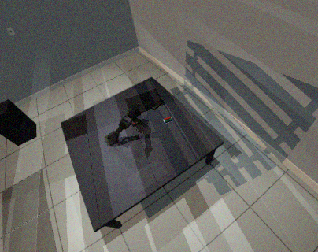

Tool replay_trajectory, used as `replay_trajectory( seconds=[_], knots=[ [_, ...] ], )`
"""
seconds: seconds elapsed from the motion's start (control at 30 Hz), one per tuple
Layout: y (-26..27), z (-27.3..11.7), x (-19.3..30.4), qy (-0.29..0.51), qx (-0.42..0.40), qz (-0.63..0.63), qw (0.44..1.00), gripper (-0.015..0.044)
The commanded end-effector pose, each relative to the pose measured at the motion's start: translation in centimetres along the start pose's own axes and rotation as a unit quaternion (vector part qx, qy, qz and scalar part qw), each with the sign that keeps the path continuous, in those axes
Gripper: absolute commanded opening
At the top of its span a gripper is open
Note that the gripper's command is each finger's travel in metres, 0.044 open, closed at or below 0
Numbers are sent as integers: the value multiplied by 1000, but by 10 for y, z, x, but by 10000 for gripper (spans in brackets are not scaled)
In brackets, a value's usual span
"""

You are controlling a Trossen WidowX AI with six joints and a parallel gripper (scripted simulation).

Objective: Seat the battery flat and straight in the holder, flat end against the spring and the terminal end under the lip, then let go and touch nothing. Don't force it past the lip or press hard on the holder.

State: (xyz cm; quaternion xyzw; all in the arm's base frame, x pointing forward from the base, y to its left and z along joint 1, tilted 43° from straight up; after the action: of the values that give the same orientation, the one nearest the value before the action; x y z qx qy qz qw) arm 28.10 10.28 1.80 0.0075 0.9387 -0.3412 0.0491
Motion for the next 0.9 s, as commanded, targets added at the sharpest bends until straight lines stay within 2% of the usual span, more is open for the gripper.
replay_trajectory(
  seconds=[0.0, 0.3, 0.87],
  knots=[
    [0, -1, 0, 0, 0, 0, 1000, 204],
    [2, -72, 3, -1, -5, 3, 1000, 440],
    [3, -78, 5, -1, -5, 4, 1000, 440]
  ],
)
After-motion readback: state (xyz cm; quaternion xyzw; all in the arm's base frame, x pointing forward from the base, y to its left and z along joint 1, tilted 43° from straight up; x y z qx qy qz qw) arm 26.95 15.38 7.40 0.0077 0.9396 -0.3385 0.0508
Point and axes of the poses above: the point midway between the two fingers, 35 mm back from their tips, its own z axis out along the fingers, its own y axis across the jaws, x = y × z, the point moved 4 cm from there along -z, back along the fingers, and after that the axes turned 10 degrees about z, right-handed, at the moved point
